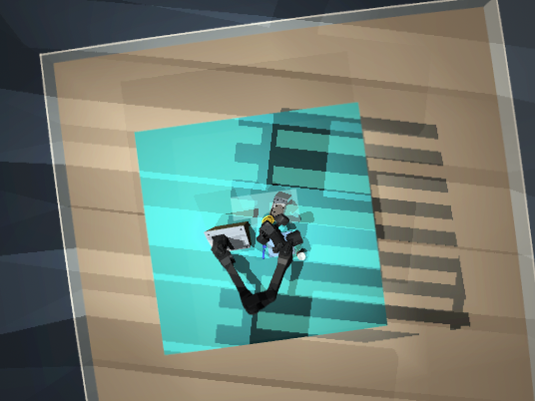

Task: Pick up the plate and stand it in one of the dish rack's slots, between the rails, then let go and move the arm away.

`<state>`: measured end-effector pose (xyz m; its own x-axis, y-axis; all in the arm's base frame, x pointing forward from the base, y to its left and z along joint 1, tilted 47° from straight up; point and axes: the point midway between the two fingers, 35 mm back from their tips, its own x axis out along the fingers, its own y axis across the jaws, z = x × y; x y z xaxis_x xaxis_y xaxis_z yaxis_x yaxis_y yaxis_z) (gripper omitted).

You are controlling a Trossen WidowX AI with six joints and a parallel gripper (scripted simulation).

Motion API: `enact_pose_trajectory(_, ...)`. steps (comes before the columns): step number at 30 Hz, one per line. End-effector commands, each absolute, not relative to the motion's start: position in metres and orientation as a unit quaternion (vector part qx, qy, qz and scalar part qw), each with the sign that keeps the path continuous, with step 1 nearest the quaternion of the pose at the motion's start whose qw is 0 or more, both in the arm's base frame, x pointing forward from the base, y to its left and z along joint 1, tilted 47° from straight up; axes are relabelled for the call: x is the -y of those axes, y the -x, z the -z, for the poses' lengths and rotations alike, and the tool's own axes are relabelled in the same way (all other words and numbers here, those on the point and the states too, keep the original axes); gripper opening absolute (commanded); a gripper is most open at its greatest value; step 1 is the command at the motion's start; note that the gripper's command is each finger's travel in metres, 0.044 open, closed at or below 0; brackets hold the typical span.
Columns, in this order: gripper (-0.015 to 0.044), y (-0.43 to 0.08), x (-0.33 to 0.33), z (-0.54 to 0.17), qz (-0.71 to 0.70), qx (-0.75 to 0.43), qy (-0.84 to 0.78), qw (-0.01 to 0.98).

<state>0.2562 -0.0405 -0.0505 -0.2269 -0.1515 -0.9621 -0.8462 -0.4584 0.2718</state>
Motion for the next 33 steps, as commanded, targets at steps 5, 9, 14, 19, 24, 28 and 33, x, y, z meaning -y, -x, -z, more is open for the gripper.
enact_pose_trajectory(5, 0.0000, -0.254, 0.048, 0.064, -0.637, -0.418, 0.529, 0.375)
enact_pose_trajectory(9, 0.0000, -0.254, 0.052, 0.069, -0.626, -0.405, 0.516, 0.421)
enact_pose_trajectory(14, 0.0000, -0.255, 0.058, 0.072, -0.610, -0.387, 0.502, 0.477)
enact_pose_trajectory(19, 0.0000, -0.256, 0.064, 0.074, -0.589, -0.365, 0.490, 0.530)
enact_pose_trajectory(24, 0.0000, -0.258, 0.071, 0.075, -0.564, -0.339, 0.480, 0.580)
enact_pose_trajectory(28, 0.0000, -0.258, 0.078, 0.074, -0.542, -0.318, 0.474, 0.617)
enact_pose_trajectory(33, 0.0000, -0.259, 0.086, 0.071, -0.510, -0.290, 0.468, 0.661)
